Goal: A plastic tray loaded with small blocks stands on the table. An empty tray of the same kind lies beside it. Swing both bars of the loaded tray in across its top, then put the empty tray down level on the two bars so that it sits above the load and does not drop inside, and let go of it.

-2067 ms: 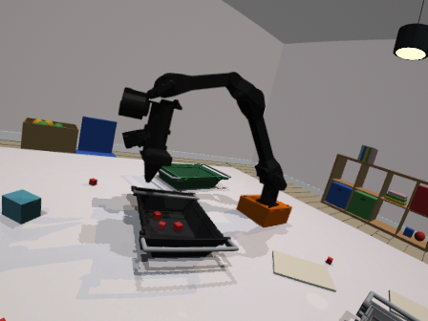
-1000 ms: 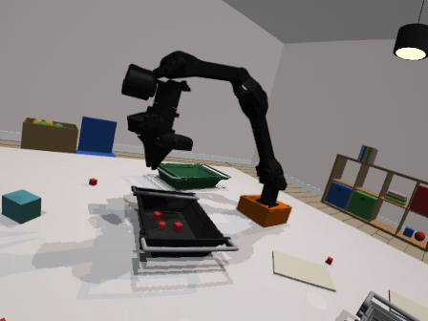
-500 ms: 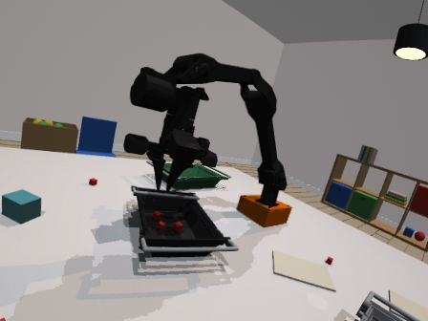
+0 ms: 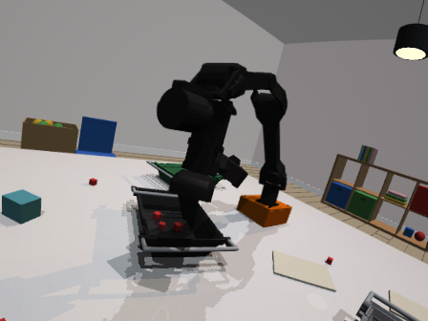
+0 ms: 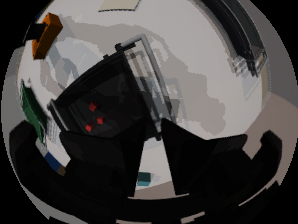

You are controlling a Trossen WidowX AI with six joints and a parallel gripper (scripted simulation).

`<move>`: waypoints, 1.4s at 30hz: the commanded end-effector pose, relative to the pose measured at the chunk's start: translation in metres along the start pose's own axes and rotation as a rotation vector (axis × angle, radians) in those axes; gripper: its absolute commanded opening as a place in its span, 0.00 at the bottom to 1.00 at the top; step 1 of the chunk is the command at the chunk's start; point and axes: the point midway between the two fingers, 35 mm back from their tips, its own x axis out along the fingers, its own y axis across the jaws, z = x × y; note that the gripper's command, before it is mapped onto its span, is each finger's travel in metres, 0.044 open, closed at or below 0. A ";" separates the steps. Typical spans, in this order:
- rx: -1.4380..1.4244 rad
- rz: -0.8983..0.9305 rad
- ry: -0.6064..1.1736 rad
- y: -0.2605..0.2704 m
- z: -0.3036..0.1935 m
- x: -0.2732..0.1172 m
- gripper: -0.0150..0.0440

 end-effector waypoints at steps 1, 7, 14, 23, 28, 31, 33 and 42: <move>-0.440 0.014 -0.015 -0.018 0.030 0.015 0.40; -0.440 0.014 -0.015 -0.018 0.030 0.015 0.40; -0.440 0.014 -0.015 -0.019 0.030 0.022 0.40; -0.440 0.014 -0.015 -0.018 0.030 0.060 0.40; -0.440 0.014 -0.015 -0.017 0.031 0.075 0.40; -0.440 0.014 -0.015 -0.017 0.031 0.075 0.40; -0.440 0.015 -0.015 -0.016 0.030 0.071 0.40; -0.440 0.016 -0.015 0.002 0.021 0.044 0.40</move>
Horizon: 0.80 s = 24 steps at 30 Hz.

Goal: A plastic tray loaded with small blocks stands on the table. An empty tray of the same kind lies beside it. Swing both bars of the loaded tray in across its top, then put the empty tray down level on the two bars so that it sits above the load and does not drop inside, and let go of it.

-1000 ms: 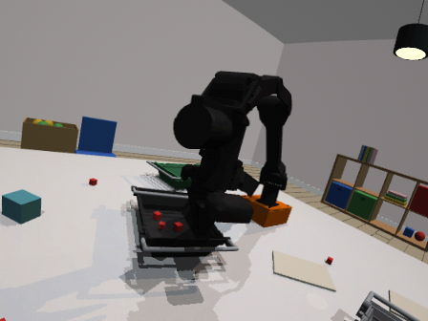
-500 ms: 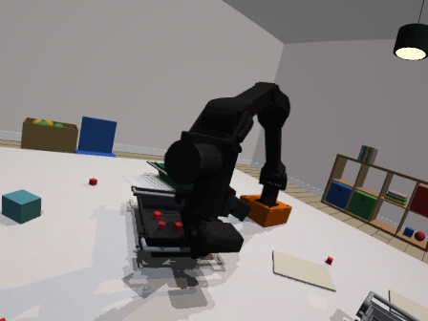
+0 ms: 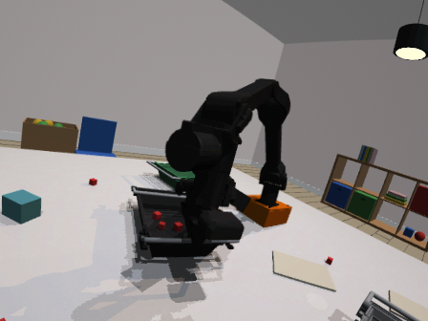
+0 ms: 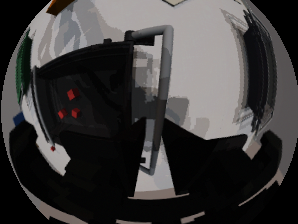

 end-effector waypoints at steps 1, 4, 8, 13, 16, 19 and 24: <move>0.002 0.013 -0.004 0.015 0.000 -0.006 0.40; 0.002 0.013 -0.004 0.025 0.000 -0.009 0.40; 0.002 0.014 -0.004 0.037 0.000 -0.008 0.40; 0.002 0.016 -0.004 0.054 0.000 -0.001 0.40; 0.002 0.016 -0.004 0.063 0.000 0.009 0.40; 0.002 0.017 -0.004 0.066 0.000 0.011 0.40; 0.002 0.016 -0.004 0.063 -0.002 -0.007 0.40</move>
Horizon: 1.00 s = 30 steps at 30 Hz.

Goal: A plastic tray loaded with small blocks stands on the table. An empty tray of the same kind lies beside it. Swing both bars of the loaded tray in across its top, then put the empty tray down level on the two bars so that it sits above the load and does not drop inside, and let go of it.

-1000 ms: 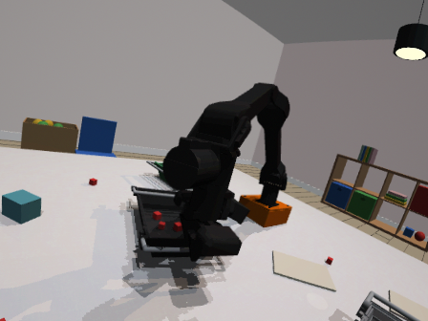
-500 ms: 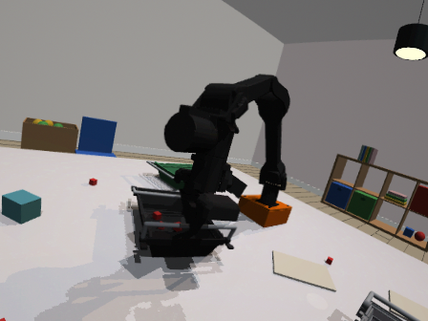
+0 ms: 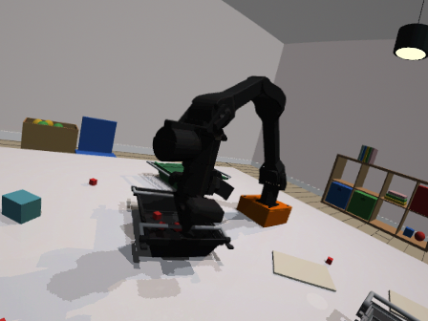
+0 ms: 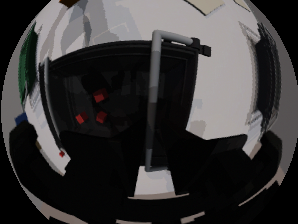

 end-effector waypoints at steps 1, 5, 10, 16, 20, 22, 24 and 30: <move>-0.007 -0.011 0.008 -0.003 -0.002 -0.018 0.40; -0.007 -0.011 0.008 -0.005 -0.002 -0.038 0.40; -0.011 -0.006 0.009 -0.004 -0.002 -0.031 0.40; -0.011 -0.006 0.009 -0.004 -0.002 -0.031 0.40; -0.011 -0.006 0.009 -0.004 -0.002 -0.031 0.40; -0.011 -0.006 0.009 -0.004 -0.002 -0.031 0.40; -0.011 -0.006 0.009 -0.004 -0.002 -0.031 0.40; -0.011 -0.006 0.009 -0.004 -0.002 -0.031 0.31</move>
